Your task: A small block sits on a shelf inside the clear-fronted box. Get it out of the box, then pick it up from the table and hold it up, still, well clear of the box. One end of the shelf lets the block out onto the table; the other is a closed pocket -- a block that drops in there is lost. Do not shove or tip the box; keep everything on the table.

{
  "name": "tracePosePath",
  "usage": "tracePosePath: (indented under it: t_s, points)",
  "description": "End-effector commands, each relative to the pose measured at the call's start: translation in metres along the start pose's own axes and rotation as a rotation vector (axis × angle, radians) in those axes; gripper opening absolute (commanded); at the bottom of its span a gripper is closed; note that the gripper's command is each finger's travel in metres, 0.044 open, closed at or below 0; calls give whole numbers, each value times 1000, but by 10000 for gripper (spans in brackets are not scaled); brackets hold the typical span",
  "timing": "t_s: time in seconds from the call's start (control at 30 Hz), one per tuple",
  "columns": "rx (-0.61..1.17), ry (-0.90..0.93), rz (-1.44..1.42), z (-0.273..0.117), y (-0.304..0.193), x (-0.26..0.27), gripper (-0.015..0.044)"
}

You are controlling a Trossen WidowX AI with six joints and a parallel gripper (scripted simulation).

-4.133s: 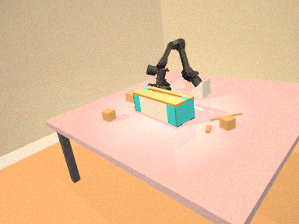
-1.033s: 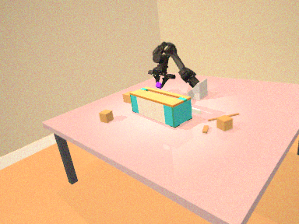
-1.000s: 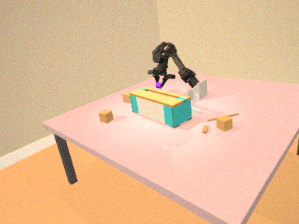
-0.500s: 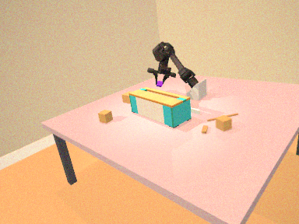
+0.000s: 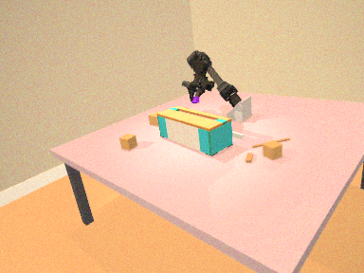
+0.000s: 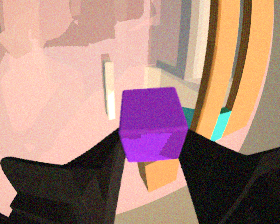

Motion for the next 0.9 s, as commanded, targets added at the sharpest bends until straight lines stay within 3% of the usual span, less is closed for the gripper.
tracePosePath:
  t_s: [0.0, 0.7, 0.87]
  points:
    - [16, -13, -157, -4, -1, -3, 0]
    - [109, -32, -1071, -25, -2, -8, 0]
    - [118, -31, -1136, -26, -2, -9, 0]
Point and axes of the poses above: the point midway between the two fingers, 35 mm back from their tips, its own z axis out along the fingers, its own x axis across the jaws, y = z × x, the point moved 1 cm from there along -z, back along the fingers, and after that the axes turned 7 degrees about -z, right-handed, at the moved point
